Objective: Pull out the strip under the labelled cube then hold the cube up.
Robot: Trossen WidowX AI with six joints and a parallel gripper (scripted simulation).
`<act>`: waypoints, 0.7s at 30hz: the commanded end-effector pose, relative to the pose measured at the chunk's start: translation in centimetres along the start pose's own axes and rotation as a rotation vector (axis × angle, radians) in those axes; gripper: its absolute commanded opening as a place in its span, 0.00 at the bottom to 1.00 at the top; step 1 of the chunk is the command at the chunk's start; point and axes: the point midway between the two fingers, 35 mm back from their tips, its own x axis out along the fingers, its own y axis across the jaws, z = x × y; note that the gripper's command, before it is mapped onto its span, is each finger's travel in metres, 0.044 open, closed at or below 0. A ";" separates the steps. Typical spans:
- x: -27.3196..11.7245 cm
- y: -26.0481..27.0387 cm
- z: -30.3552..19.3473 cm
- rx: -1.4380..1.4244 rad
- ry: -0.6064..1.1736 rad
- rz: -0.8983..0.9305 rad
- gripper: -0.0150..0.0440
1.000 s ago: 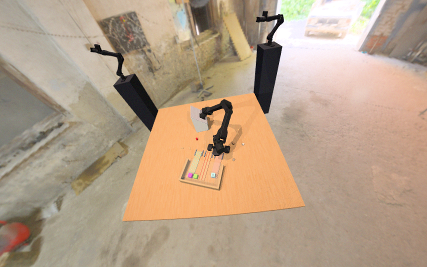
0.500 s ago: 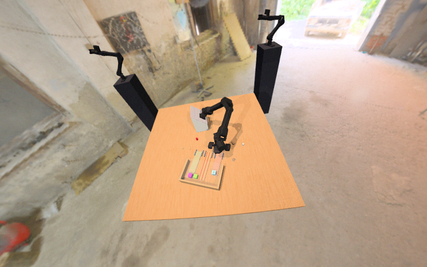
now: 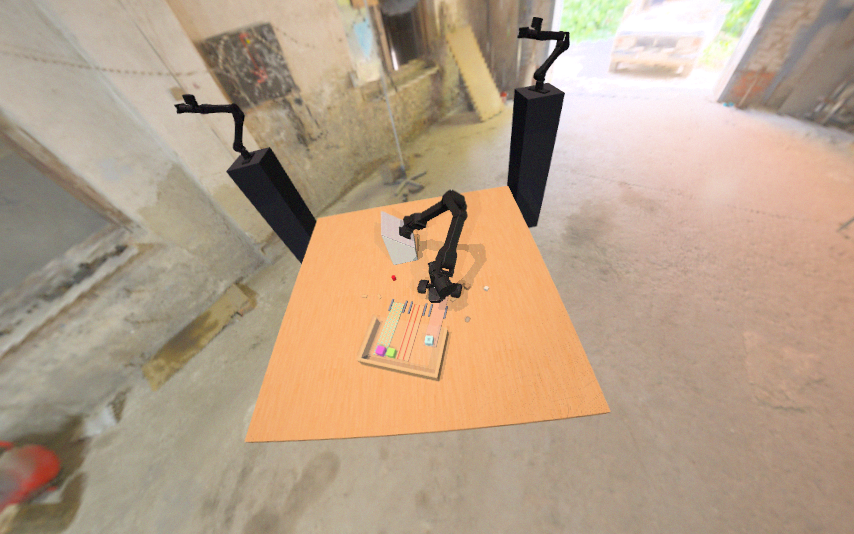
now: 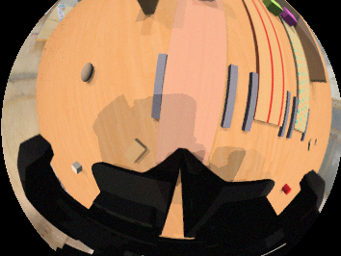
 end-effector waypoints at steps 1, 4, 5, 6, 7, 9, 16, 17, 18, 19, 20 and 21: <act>0.7 0.0 -1.5 0.000 0.029 -0.010 0.25; 0.7 0.0 -1.9 0.000 0.029 -0.010 0.25; 0.7 0.0 -2.0 0.000 0.030 -0.010 0.25; 0.7 0.0 -2.2 0.000 0.030 -0.010 0.25; 0.7 0.0 -2.3 0.000 0.030 -0.009 0.25; 0.7 0.0 -2.6 0.000 0.030 -0.009 0.25; 0.7 -0.1 -3.7 0.001 0.030 -0.009 0.25; 0.7 -0.1 -3.8 0.001 0.030 -0.009 0.25; 0.7 -0.1 -4.0 0.001 0.030 -0.009 0.25; 0.7 -0.1 -4.1 0.001 0.030 -0.009 0.25; 0.7 -0.1 -4.3 0.001 0.030 -0.009 0.25; 0.6 -0.1 -4.4 0.001 0.031 -0.009 0.25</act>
